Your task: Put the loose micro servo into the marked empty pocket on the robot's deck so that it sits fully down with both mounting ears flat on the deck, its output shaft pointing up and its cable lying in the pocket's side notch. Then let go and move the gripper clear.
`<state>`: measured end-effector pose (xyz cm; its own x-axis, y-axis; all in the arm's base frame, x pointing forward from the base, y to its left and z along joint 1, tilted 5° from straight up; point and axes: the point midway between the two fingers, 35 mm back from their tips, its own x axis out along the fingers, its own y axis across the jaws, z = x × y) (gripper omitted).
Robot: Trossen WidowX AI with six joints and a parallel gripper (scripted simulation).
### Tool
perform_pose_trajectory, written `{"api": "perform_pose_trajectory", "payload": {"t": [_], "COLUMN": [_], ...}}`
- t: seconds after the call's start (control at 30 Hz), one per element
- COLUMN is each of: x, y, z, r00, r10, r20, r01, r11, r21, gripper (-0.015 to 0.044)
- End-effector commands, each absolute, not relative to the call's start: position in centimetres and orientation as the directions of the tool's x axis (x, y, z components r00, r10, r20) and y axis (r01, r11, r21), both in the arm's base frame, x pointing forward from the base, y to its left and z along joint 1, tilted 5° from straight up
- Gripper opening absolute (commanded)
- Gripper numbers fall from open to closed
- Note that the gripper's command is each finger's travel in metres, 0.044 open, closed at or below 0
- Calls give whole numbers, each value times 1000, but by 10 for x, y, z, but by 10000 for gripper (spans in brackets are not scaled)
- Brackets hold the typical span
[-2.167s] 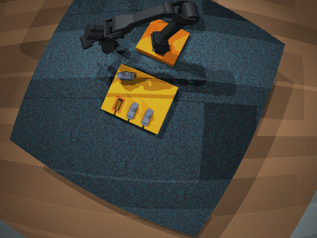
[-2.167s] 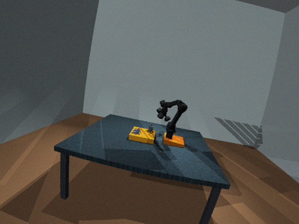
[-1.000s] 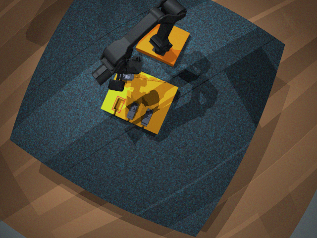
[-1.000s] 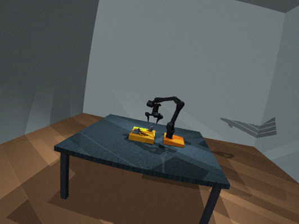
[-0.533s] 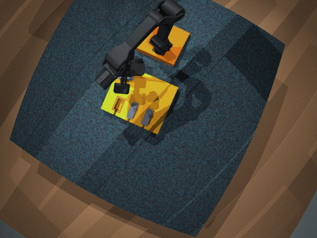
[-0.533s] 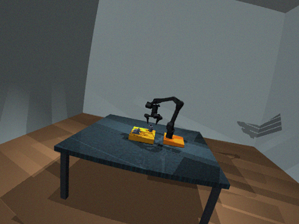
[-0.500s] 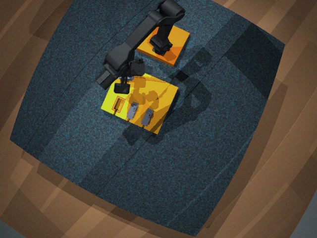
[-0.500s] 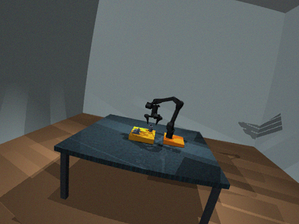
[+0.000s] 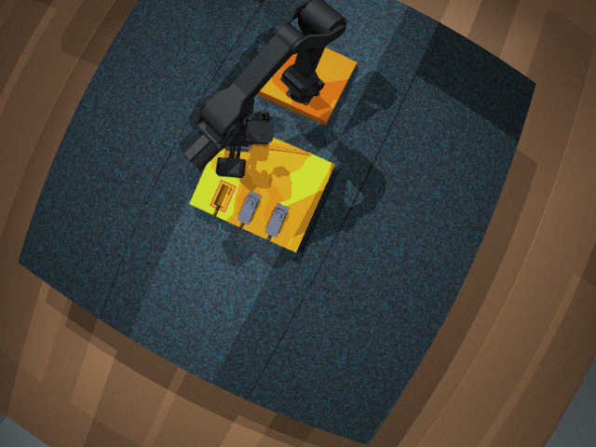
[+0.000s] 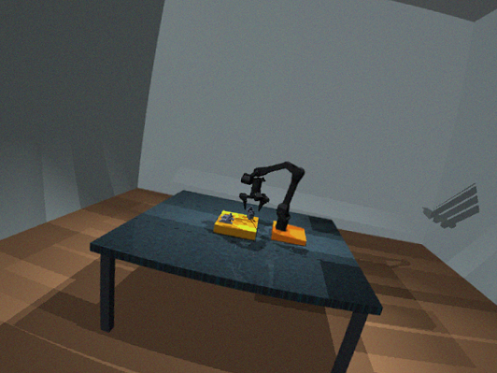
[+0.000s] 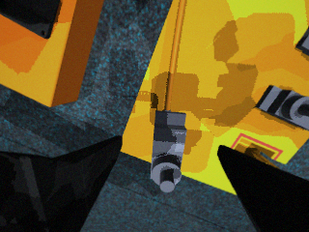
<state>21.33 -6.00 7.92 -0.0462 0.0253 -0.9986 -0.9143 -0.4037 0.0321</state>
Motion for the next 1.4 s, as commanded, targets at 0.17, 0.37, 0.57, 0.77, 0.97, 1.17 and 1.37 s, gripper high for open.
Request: {"api": "perform_pose_trajectory", "payload": {"t": [0.17,0.37,0.57,0.77,0.97,1.17,1.37], "x": [211,211,211,212,210,208,218], "y": [-58,-58,-58,-58,-58,-57,-57], "z": [68,68,68,70,94,98,98], "r00": [-57,-57,-57,-57,-57,-57,-56], "r10": [34,34,34,34,34,34,34], "r20": [-998,-998,-998,-998,-998,-998,-998], "r01": [-912,-912,-912,-912,-912,-912,-912], "r11": [-408,-408,-408,-408,-408,-408,-408], "r21": [38,38,38,38,38,38,38], "gripper": [387,230,112,32,0,0,0]}}
